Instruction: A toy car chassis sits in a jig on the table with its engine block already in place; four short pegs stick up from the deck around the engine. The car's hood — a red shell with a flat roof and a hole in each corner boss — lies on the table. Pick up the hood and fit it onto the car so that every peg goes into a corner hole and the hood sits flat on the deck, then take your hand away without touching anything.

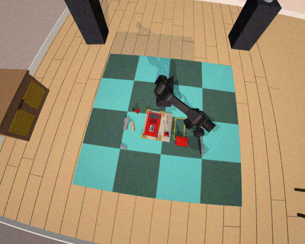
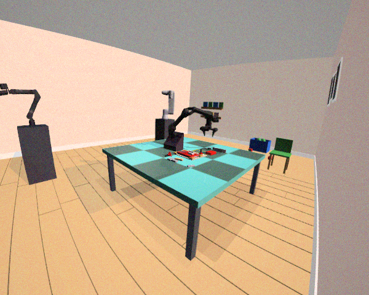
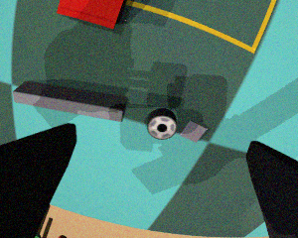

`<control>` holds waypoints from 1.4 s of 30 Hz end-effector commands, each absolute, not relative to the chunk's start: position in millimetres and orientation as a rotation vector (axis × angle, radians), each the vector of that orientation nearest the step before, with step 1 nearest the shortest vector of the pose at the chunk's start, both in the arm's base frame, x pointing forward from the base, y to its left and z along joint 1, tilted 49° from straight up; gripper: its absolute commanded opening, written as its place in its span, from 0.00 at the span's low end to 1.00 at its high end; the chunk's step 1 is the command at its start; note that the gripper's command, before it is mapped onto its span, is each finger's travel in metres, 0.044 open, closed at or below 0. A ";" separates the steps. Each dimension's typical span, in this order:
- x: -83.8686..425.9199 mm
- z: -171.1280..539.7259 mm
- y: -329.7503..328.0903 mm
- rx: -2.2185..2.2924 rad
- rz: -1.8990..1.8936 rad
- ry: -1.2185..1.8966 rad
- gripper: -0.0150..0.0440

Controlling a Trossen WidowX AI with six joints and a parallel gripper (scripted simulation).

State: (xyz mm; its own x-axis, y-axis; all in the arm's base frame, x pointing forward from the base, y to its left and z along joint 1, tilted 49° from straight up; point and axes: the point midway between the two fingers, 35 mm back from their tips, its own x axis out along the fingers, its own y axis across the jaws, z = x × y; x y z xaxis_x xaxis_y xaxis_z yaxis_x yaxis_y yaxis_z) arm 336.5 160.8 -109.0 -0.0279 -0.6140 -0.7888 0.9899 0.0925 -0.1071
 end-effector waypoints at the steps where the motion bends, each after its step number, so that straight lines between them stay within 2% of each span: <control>1: 376.9 -113.1 123.5 0.642 -1.460 0.676 1.00; 8: 426.7 -117.3 54.3 0.682 -1.536 0.456 1.00; 42: 424.4 -130.3 36.4 0.682 -1.536 0.456 1.00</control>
State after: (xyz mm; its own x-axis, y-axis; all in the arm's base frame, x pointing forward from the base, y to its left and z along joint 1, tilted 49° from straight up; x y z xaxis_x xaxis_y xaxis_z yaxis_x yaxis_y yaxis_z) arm 424.7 38.3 -128.9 0.0084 -0.7464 -0.6654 0.9885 -0.0942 0.1181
